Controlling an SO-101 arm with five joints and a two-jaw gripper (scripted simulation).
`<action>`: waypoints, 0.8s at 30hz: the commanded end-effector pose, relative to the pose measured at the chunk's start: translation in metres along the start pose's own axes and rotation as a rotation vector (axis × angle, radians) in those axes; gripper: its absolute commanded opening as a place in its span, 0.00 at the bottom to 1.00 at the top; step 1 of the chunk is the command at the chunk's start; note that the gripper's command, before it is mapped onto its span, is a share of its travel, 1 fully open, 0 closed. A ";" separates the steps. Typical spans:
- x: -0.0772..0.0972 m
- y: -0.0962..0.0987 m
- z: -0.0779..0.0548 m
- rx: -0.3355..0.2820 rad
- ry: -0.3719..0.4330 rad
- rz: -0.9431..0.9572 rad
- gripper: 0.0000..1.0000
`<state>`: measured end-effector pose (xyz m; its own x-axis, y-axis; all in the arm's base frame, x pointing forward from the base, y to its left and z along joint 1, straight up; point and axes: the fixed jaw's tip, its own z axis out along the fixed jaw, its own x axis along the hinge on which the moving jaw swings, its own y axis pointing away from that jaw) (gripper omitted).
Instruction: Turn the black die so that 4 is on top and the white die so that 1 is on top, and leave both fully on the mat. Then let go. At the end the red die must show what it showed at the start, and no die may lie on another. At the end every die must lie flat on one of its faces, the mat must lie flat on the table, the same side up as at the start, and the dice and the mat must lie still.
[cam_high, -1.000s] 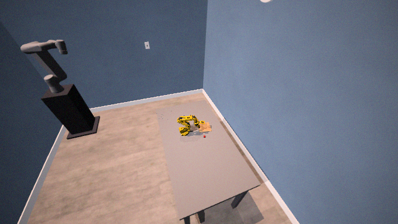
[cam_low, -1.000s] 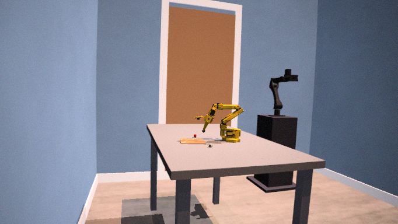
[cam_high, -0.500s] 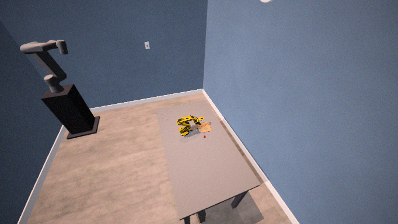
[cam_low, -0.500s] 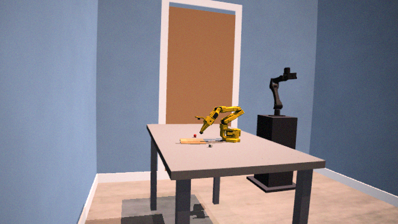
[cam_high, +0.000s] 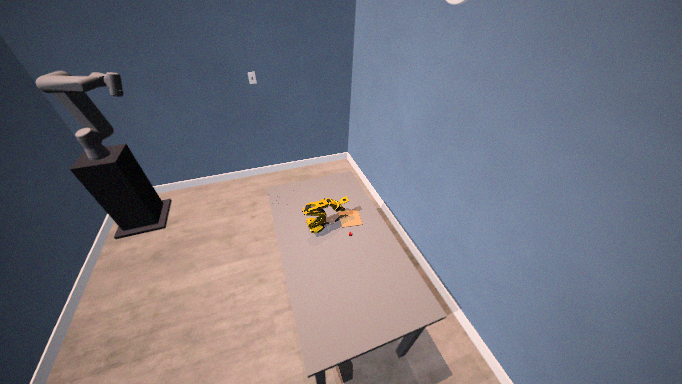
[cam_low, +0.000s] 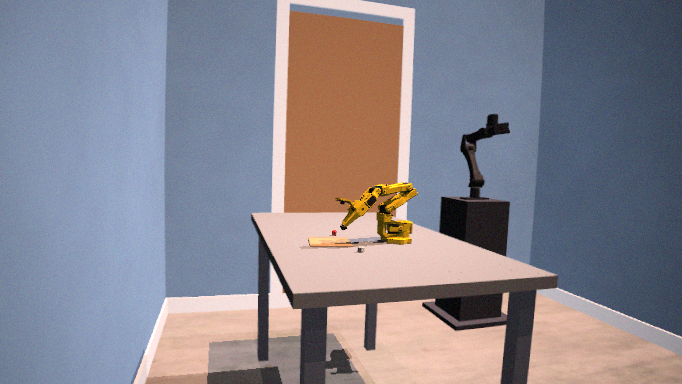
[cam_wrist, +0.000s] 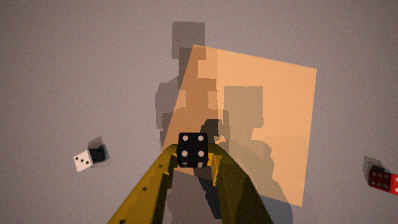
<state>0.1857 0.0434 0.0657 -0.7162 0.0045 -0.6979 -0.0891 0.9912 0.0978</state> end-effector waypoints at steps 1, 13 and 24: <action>-0.004 0.003 0.000 -0.013 -0.023 -0.017 0.00; -0.015 0.016 0.012 -0.060 -0.100 -0.075 0.00; -0.029 0.046 0.031 -0.167 -0.271 -0.191 0.00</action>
<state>0.2115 0.0804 0.0672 -0.5525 -0.1118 -0.8260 -0.2837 0.9570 0.0602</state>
